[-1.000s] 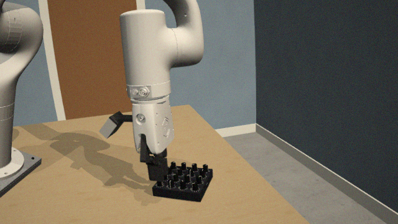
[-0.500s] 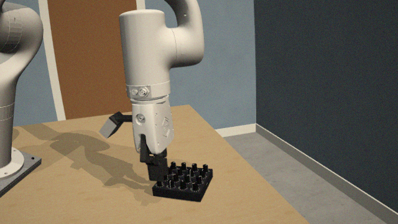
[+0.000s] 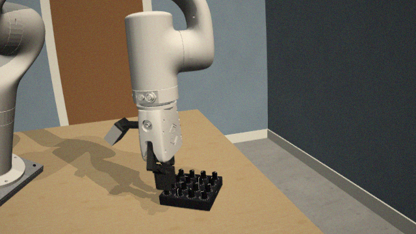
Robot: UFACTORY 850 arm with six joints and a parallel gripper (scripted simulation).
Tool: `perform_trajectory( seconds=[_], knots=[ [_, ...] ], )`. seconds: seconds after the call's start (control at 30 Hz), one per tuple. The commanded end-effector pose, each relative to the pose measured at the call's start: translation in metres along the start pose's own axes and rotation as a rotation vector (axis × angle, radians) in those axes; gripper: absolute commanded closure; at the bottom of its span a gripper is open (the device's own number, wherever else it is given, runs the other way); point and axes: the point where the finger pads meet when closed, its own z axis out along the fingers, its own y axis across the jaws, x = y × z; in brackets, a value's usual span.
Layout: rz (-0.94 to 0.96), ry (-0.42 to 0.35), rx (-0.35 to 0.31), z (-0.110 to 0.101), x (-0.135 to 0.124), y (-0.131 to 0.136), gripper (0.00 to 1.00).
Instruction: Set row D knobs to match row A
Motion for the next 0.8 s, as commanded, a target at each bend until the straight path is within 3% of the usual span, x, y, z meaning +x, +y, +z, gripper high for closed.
perform_trajectory(
  seconds=[0.0,0.77],
  knots=[
    [0.0,-0.004,-0.002,0.002,-0.0006,0.0,0.81],
    [0.0,-0.004,-0.002,0.0094,-0.0006,0.0,0.81]
  ],
)
